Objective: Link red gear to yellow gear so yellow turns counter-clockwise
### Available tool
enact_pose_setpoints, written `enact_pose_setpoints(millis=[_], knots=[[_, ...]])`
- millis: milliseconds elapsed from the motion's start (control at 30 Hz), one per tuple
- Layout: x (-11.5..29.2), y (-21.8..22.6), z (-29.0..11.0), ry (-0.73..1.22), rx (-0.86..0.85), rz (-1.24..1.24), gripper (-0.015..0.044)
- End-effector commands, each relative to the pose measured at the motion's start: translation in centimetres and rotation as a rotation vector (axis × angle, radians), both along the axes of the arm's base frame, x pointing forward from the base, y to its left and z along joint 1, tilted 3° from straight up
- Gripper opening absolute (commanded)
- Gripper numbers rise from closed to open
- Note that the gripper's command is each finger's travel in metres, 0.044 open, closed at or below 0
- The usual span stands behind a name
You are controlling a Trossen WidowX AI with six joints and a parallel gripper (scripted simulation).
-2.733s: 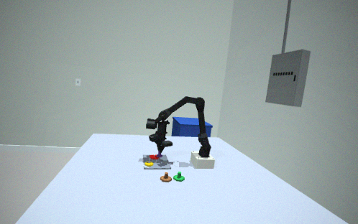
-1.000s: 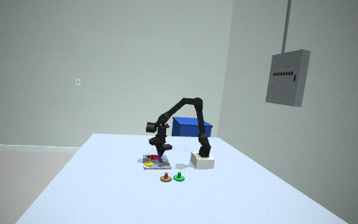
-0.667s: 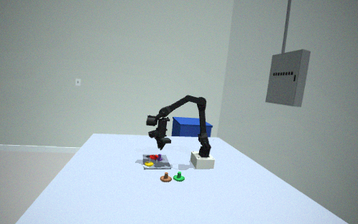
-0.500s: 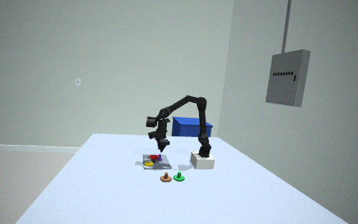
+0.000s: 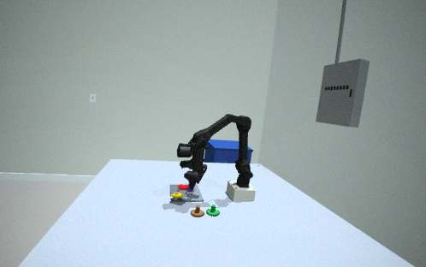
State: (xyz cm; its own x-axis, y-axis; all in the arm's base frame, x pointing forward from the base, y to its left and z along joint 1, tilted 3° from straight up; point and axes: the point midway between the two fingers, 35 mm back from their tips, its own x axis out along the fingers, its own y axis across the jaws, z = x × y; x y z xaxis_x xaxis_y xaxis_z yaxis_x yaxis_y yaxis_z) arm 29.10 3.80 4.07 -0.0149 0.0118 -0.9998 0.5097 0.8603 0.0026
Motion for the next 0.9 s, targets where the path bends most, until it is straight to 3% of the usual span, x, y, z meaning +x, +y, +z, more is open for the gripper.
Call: enact_pose_setpoints(millis=[0, 367, 867], knots=[[-3.0, 6.4, -0.1, 0.019, 0.001, -0.522, 0.044], [-6.8, 11.6, 0.0, 0.035, -0.01, -1.0, 0.044], [-7.2, 12.0, -0.2, 0.036, -0.01, -1.024, 0.044]])
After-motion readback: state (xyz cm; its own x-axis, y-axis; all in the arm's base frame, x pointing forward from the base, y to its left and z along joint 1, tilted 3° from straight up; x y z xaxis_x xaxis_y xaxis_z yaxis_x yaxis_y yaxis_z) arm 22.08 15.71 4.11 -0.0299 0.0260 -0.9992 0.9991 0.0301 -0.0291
